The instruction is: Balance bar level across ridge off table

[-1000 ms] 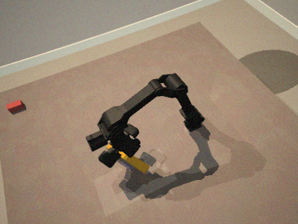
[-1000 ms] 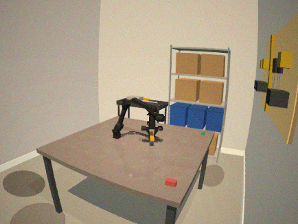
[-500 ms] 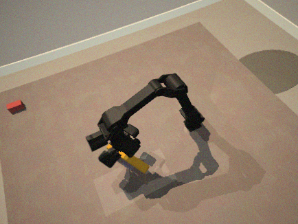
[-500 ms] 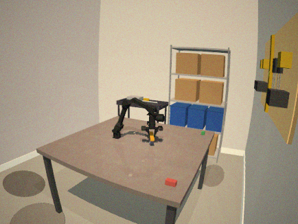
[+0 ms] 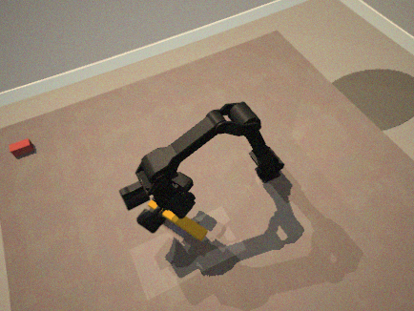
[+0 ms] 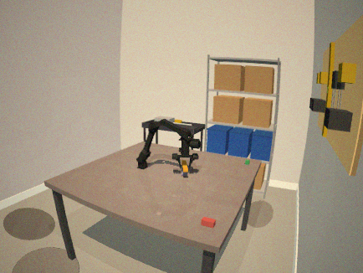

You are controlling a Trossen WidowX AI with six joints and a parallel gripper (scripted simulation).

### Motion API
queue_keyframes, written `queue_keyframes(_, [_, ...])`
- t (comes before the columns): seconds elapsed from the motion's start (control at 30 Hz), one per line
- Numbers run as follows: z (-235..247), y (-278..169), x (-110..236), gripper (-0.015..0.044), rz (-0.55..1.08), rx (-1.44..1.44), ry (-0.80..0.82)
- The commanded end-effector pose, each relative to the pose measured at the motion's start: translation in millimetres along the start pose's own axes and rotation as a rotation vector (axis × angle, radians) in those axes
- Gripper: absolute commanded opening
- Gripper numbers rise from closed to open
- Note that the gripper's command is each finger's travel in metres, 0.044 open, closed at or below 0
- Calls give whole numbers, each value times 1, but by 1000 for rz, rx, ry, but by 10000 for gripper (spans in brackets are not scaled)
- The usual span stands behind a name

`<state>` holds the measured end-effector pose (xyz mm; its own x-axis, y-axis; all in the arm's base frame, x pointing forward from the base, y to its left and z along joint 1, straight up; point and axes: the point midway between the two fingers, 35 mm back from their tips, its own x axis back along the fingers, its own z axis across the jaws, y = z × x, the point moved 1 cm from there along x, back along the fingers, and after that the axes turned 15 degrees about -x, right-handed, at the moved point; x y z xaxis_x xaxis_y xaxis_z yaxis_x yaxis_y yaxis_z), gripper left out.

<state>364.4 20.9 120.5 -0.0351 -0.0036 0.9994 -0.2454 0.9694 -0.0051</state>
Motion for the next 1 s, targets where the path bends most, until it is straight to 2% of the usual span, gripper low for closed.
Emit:
queue_keyframes(0.0, [0,0,0,395,0,0,0])
queue_keyframes(0.07, [0,0,0,440,0,0,0])
queue_keyframes(0.2, [-1,0,7,440,0,0,-2])
queue_keyframes(0.5, [0,0,98,440,5,0,-26])
queue_keyframes(0.97, [1,0,100,440,5,0,-27])
